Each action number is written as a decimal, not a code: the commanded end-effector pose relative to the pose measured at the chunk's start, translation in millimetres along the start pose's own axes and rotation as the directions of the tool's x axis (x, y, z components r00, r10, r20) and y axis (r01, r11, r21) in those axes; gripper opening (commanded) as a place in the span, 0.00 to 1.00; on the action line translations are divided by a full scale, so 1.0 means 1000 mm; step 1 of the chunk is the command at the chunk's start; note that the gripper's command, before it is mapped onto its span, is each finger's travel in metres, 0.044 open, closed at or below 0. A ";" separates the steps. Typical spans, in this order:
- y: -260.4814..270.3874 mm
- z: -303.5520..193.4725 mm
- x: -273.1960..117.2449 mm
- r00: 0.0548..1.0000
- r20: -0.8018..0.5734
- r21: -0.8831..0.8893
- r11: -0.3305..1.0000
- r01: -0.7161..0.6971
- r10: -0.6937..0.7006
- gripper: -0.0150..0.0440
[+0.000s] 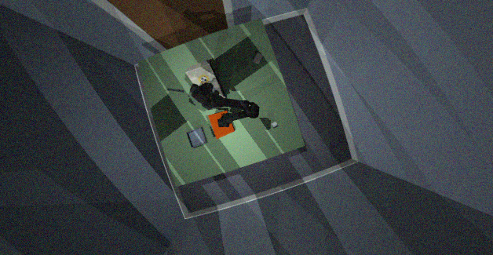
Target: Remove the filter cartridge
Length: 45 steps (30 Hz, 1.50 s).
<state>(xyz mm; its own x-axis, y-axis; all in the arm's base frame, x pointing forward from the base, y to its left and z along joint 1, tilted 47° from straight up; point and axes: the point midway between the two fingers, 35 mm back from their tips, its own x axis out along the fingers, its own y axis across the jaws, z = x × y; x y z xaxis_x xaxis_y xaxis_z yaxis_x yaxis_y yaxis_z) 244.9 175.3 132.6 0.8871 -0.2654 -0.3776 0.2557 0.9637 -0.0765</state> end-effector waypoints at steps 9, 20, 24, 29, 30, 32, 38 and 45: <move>0.000 -0.004 0.011 1.000 0.000 0.007 1.000 0.007 -0.007 0.43; 0.001 -0.005 0.029 1.000 -0.003 0.008 1.000 0.007 -0.007 0.43; 0.001 -0.004 0.036 1.000 -0.002 0.008 1.000 0.007 -0.007 0.43; 0.000 -0.003 0.044 1.000 0.001 0.008 1.000 0.006 -0.006 0.43; 0.000 -0.003 0.045 1.000 0.002 0.008 1.000 0.006 -0.006 0.43; 0.000 -0.003 0.049 1.000 0.004 0.007 1.000 0.006 -0.006 0.43; -0.001 -0.002 0.056 1.000 0.010 0.006 1.000 0.005 -0.005 0.43; -0.002 -0.003 0.056 1.000 0.010 0.006 1.000 0.005 -0.005 0.43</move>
<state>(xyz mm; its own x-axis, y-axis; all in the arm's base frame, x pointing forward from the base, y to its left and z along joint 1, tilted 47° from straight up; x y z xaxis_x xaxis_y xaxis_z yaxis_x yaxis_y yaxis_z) 292.7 159.4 111.3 0.8908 -0.2719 -0.3639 0.2676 0.9614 -0.0633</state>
